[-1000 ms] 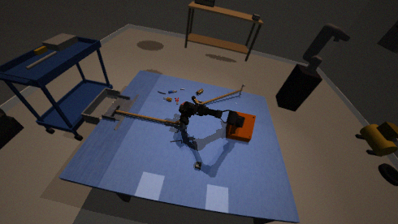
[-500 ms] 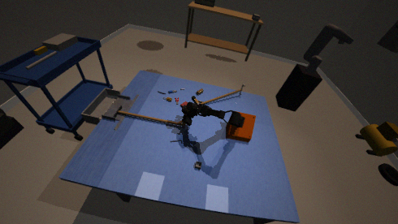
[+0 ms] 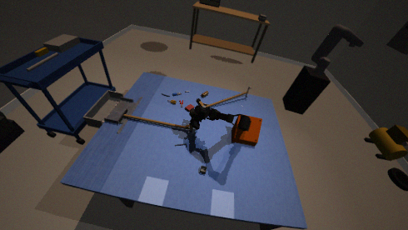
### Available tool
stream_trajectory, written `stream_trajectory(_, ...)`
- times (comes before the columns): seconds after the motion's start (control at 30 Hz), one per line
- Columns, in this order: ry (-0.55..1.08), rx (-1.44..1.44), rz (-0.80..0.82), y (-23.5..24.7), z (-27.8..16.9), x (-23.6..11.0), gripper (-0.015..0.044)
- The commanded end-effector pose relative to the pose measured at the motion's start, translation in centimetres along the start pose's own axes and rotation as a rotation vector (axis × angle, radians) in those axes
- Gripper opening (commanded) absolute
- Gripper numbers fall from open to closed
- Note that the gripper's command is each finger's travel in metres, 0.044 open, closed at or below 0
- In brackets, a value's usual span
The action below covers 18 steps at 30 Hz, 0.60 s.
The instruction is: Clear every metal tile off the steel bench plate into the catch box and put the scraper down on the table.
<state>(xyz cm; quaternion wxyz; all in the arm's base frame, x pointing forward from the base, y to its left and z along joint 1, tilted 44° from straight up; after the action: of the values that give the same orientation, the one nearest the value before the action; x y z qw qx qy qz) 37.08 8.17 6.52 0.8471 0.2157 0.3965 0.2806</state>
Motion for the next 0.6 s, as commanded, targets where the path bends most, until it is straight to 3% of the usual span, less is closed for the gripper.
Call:
stream_trajectory(0.0, -0.015, -0.006, -0.002, 0.0, -0.2, -0.7, 0.0000)
stream_trajectory(0.57, -0.016, -0.005, -0.003, 0.5, -2.4, -2.2, 0.0000)
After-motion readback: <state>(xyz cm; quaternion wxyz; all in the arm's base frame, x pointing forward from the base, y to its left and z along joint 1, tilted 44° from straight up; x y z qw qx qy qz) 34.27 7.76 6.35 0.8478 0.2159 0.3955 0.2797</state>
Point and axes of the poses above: the point midway between the two fingers, 35 mm back from their tips, its own x axis out along the fingers, its own y axis across the jaws, z = x × y, the point moved 5 cm from there along -x, back along the fingers, and after that the axes turned 12 degrees about -x, right-handed, at the moved point
